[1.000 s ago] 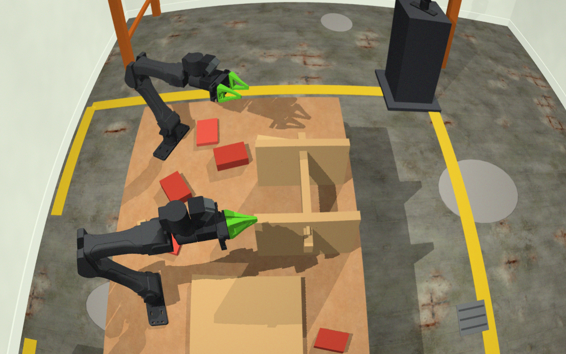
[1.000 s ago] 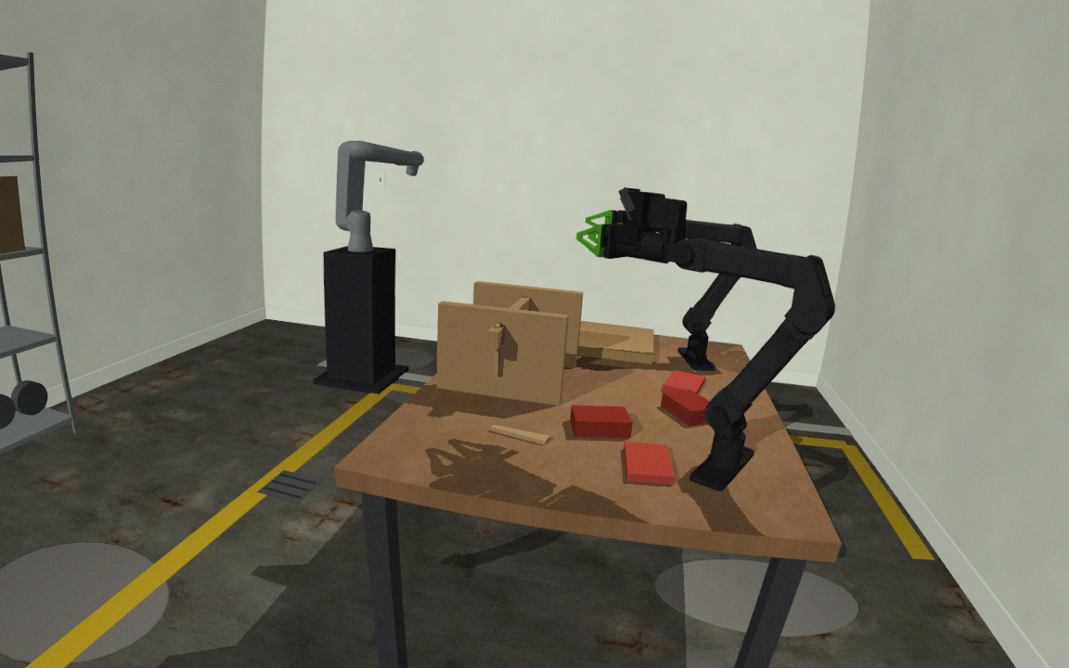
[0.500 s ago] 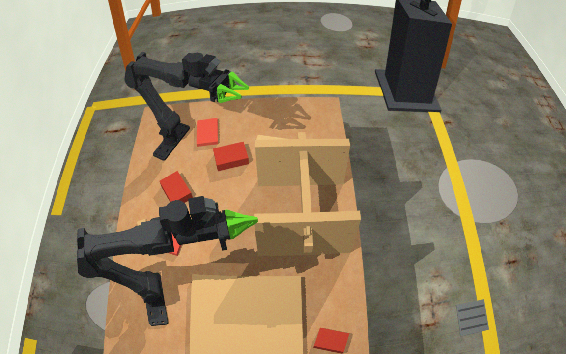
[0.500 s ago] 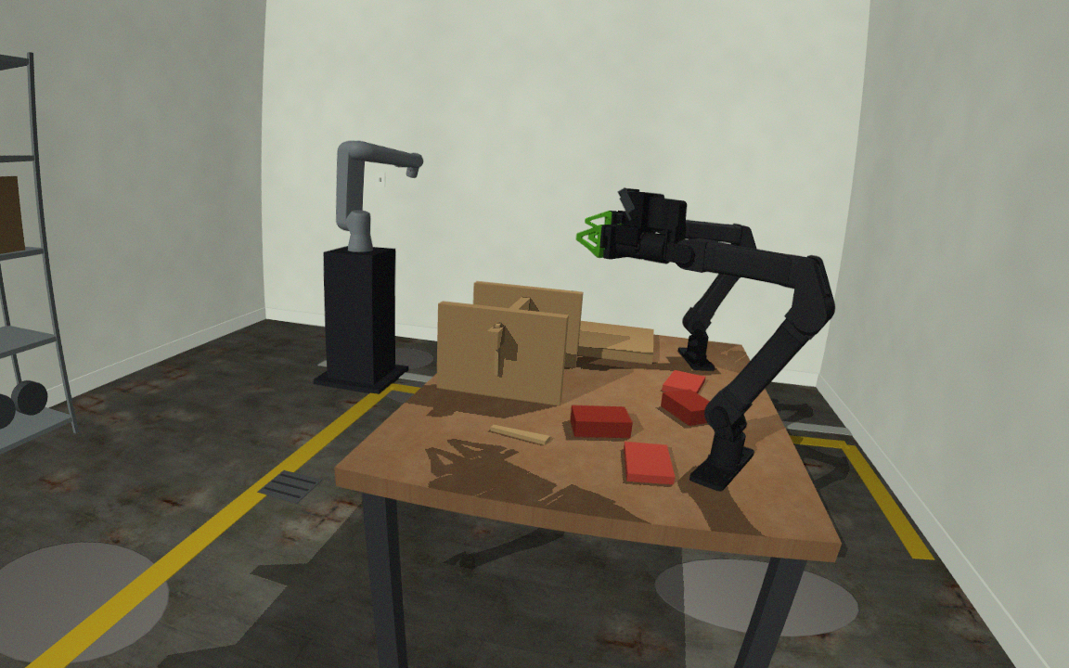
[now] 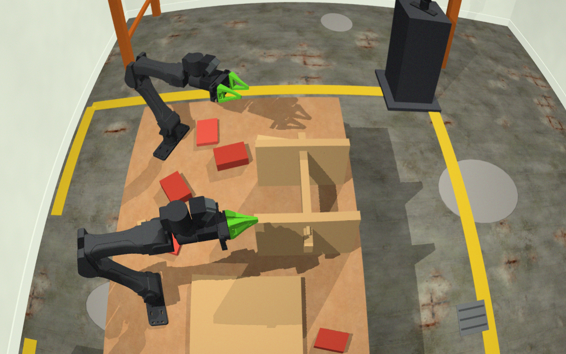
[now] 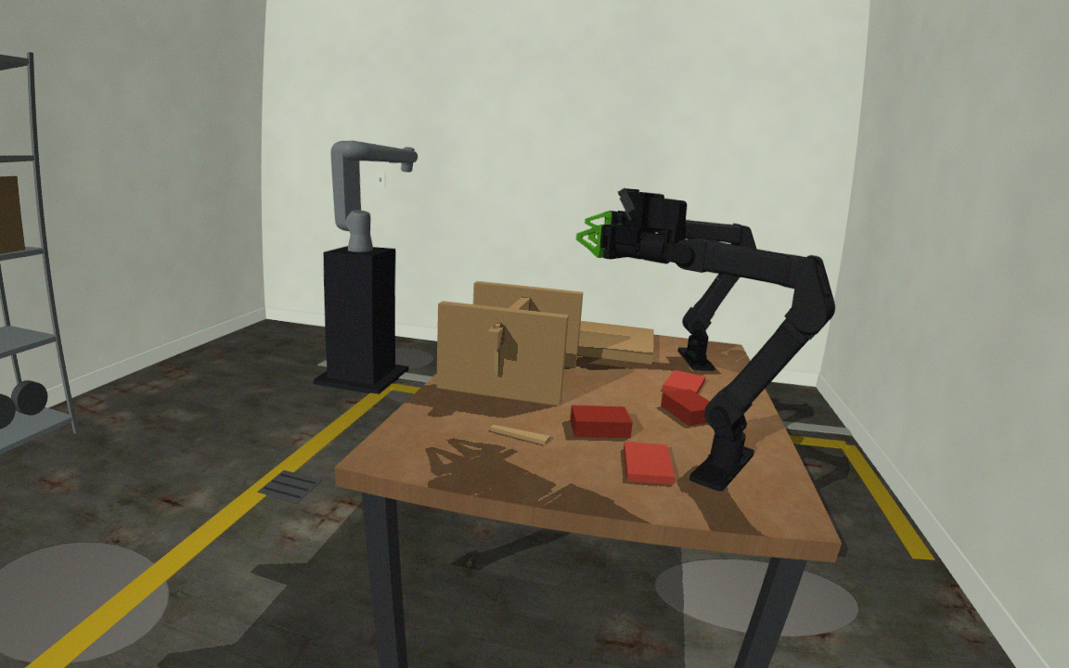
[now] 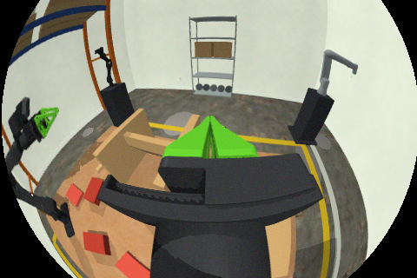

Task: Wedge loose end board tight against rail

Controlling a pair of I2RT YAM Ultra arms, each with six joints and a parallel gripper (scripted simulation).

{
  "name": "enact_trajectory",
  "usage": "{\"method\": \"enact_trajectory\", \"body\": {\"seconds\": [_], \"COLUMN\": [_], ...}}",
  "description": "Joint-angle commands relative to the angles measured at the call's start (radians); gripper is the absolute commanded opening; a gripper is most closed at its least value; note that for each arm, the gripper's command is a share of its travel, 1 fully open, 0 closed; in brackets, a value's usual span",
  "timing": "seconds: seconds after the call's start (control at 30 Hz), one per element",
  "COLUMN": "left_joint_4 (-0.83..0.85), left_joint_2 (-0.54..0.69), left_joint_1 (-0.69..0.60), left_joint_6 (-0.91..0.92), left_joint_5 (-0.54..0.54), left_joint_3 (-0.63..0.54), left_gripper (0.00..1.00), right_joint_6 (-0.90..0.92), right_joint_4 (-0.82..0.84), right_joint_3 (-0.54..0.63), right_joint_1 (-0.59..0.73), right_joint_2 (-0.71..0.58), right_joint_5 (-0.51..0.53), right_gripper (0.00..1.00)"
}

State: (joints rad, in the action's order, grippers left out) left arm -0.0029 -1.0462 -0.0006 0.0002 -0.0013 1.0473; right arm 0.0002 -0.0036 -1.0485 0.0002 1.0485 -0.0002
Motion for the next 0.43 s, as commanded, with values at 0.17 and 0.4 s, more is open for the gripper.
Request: {"method": "enact_trajectory", "body": {"seconds": [0.17, 0.4], "left_joint_4": [0.028, 0.029], "left_joint_2": [0.014, 0.012], "left_joint_1": [-0.013, -0.015], "left_joint_6": [0.005, 0.005], "left_joint_5": [0.005, 0.005], "left_joint_3": [0.004, 0.003], "left_gripper": [0.46, 0.46], "right_joint_6": [-0.009, -0.009], "right_joint_4": [-0.005, -0.005], "right_joint_3": [-0.036, -0.037], "right_joint_1": [-0.001, -0.002], "right_joint_2": [-0.014, -0.017], "right_joint_5": [0.004, 0.004], "right_gripper": [0.0, 0.0]}}
